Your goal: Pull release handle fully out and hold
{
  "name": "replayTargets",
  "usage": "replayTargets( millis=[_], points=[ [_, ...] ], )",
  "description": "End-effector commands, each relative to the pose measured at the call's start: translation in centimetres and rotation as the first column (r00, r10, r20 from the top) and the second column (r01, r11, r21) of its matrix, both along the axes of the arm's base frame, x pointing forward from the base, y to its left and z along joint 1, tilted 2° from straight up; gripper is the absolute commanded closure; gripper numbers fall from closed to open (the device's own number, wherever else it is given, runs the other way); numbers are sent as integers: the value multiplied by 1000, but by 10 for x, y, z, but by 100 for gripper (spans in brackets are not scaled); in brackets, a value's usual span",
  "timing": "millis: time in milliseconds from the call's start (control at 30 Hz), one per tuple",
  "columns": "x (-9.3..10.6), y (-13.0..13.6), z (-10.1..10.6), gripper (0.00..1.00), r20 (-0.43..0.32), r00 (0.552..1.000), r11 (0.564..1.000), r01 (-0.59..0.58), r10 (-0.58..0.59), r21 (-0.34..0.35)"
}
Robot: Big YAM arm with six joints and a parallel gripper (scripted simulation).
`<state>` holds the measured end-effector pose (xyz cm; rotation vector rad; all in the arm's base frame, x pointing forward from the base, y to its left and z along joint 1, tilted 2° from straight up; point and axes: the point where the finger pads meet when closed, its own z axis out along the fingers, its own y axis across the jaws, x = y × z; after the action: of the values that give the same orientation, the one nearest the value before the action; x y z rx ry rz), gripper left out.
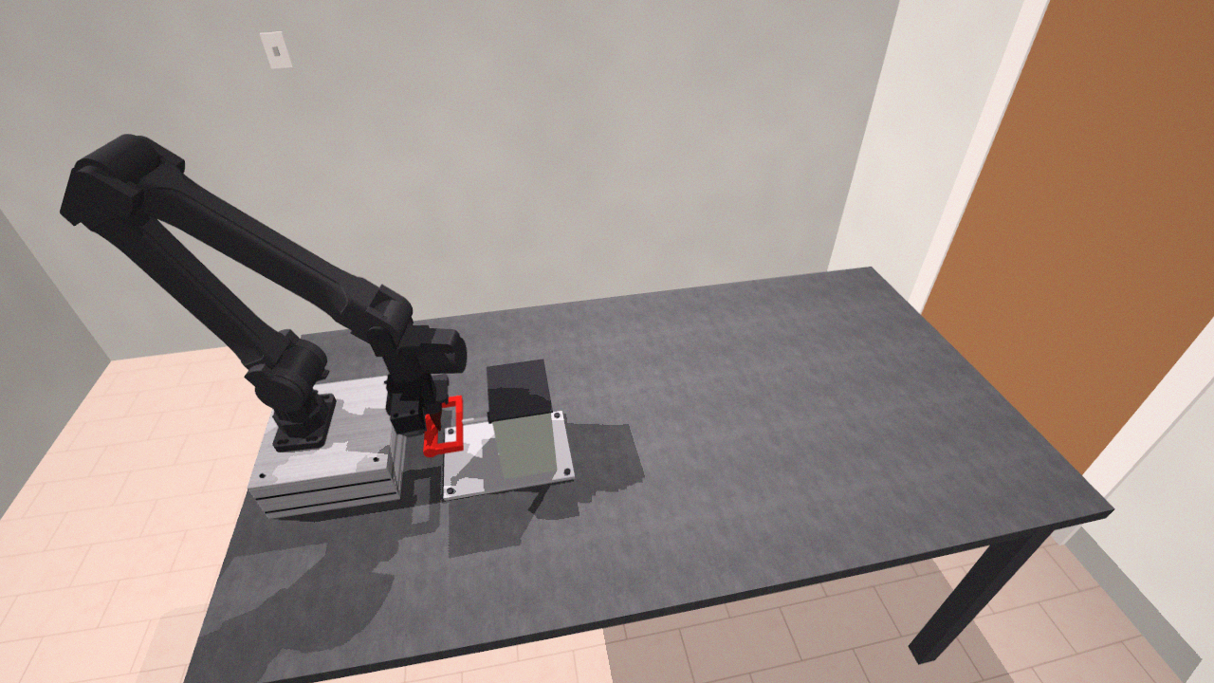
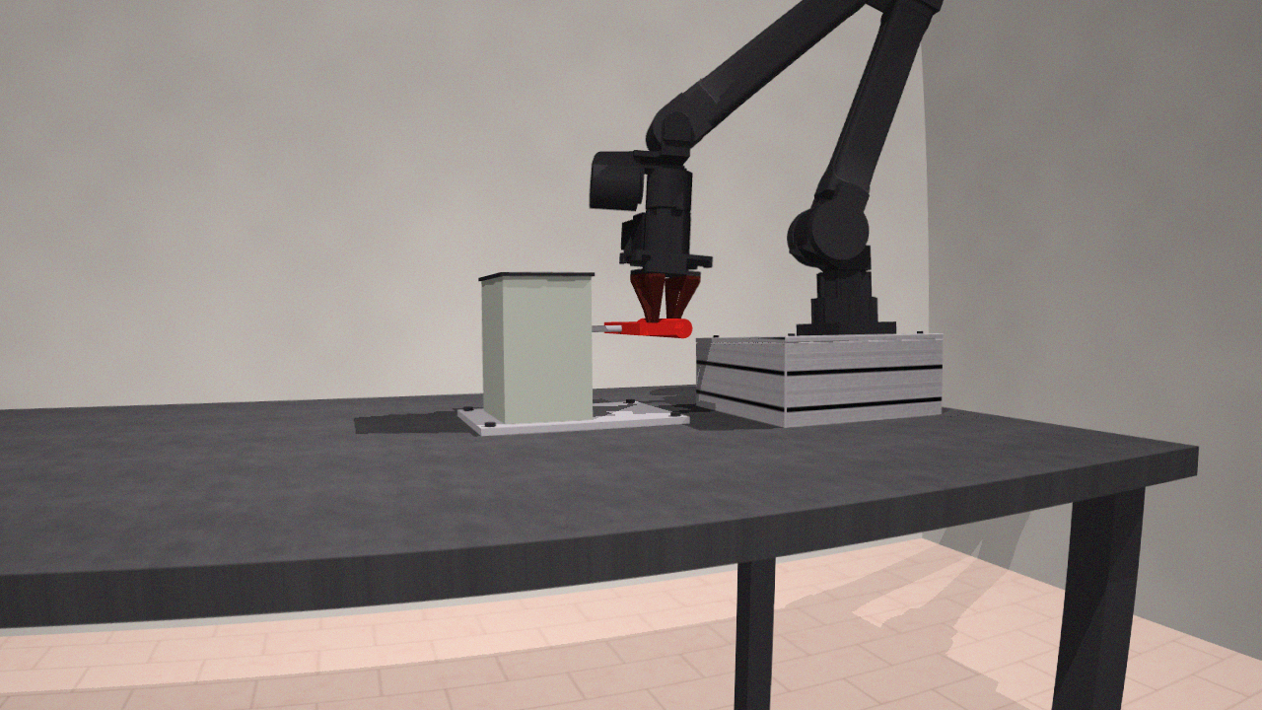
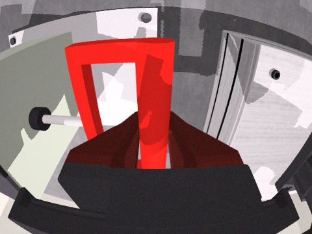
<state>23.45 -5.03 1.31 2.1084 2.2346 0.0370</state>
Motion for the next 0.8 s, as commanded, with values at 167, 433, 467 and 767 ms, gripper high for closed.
replayTargets(
  millis=[167,433,467,767],
  points=[
    [-53,-3,-2,100,-123,992,1000,7,-7,-5],
    [-61,-2,-1,100,-144,990,1000,8,-9,-6],
    [-61,-2,-1,100,-144,990,1000,8,-9,-6],
    [-66,-2,-1,100,-158,987,1000,9,-10,-6]
  ],
)
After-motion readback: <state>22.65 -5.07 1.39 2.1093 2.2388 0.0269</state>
